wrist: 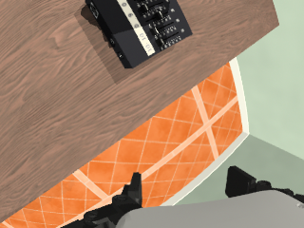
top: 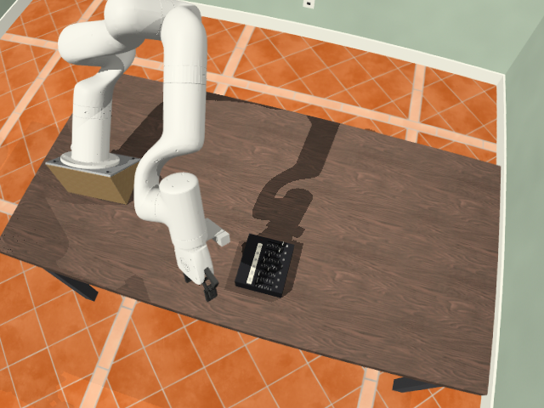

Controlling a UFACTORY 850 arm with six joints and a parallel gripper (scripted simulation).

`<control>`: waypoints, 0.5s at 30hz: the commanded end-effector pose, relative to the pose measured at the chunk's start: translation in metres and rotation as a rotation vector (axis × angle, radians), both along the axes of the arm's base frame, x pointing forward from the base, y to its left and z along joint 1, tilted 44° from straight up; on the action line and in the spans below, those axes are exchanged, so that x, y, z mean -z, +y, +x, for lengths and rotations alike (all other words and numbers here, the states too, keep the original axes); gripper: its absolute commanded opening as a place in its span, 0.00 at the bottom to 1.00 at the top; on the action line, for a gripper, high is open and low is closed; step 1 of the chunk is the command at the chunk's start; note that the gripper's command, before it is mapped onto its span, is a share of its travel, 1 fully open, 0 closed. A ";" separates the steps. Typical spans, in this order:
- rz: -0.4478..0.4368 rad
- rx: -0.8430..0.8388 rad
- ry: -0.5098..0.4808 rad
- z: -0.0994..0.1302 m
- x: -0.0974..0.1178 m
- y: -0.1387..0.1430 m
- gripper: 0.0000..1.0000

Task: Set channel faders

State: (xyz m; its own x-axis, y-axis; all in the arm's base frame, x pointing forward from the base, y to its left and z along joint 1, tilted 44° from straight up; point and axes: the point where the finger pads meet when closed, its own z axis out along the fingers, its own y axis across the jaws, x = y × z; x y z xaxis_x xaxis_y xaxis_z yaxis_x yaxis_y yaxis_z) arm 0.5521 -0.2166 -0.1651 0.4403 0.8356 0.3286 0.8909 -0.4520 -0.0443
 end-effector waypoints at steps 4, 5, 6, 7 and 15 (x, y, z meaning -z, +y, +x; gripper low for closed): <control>0.108 -0.123 -0.031 0.041 -0.011 0.034 1.00; 0.157 -0.189 -0.045 0.056 -0.020 0.053 1.00; 0.157 -0.189 -0.045 0.056 -0.020 0.053 1.00; 0.203 -0.252 -0.056 0.068 -0.028 0.070 1.00; 0.283 -0.365 -0.068 0.085 -0.045 0.101 1.00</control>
